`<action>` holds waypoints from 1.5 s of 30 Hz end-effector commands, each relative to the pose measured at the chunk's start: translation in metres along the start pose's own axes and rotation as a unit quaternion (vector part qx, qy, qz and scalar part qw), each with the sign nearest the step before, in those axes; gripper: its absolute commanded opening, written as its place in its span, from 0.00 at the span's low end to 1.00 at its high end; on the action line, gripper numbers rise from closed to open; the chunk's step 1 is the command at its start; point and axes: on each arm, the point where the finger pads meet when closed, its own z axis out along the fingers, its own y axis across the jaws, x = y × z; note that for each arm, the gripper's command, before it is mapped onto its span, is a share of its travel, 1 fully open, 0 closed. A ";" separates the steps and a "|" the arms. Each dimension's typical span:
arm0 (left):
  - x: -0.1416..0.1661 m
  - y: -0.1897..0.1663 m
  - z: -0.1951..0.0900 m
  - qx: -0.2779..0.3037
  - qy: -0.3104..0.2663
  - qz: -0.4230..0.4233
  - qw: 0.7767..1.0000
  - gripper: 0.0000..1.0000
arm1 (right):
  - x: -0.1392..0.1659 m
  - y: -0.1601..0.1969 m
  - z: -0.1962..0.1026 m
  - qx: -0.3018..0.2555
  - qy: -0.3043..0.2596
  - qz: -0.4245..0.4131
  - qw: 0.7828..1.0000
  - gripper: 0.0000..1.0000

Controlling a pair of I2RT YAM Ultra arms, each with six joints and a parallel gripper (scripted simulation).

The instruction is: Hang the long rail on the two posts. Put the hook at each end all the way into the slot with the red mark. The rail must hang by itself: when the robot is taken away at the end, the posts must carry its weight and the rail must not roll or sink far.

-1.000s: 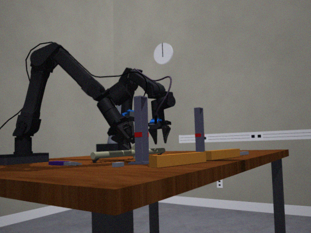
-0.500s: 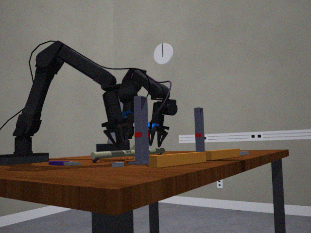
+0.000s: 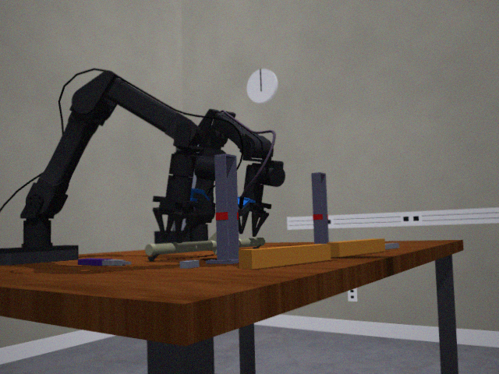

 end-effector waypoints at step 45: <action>-0.011 0.012 0.027 -0.014 -0.014 0.002 1.000 0.48 | -0.011 -0.001 0.024 0.003 -0.012 -0.008 1.000 0.31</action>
